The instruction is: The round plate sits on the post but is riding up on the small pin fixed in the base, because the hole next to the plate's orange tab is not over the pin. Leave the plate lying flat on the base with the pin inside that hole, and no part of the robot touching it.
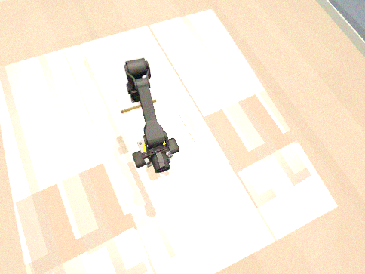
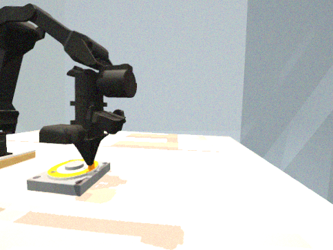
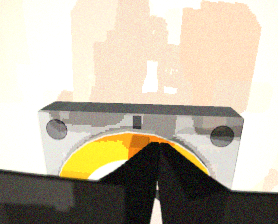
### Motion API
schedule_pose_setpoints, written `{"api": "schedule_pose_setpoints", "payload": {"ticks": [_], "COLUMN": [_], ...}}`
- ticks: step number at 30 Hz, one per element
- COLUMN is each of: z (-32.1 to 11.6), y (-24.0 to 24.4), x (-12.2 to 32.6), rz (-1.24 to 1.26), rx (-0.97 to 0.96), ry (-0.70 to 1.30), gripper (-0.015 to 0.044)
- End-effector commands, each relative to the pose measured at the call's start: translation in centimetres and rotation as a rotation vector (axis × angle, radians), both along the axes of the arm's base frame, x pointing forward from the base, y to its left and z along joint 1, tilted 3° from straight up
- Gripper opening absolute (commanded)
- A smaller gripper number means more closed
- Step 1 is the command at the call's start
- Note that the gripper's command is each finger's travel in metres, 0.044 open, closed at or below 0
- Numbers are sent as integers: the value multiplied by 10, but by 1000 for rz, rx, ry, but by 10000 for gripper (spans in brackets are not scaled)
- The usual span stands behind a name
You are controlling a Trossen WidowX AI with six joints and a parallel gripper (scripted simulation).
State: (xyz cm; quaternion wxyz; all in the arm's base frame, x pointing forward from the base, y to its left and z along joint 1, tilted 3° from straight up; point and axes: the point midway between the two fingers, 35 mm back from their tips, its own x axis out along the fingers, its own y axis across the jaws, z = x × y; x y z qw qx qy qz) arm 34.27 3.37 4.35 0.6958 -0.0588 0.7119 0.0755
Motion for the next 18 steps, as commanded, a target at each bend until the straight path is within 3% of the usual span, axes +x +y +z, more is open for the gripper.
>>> {"api": "schedule_pose_setpoints", "payload": {"ticks": [1, 8, 18], "z": [10, 43, 34], "y": [1, -1, -1], "x": [1, -1, 0], "rz": [-5, -5, -3], "rx": [3, 3, 0], "ry": [-1, -1, -1], "gripper": [0, 0, 0]}}
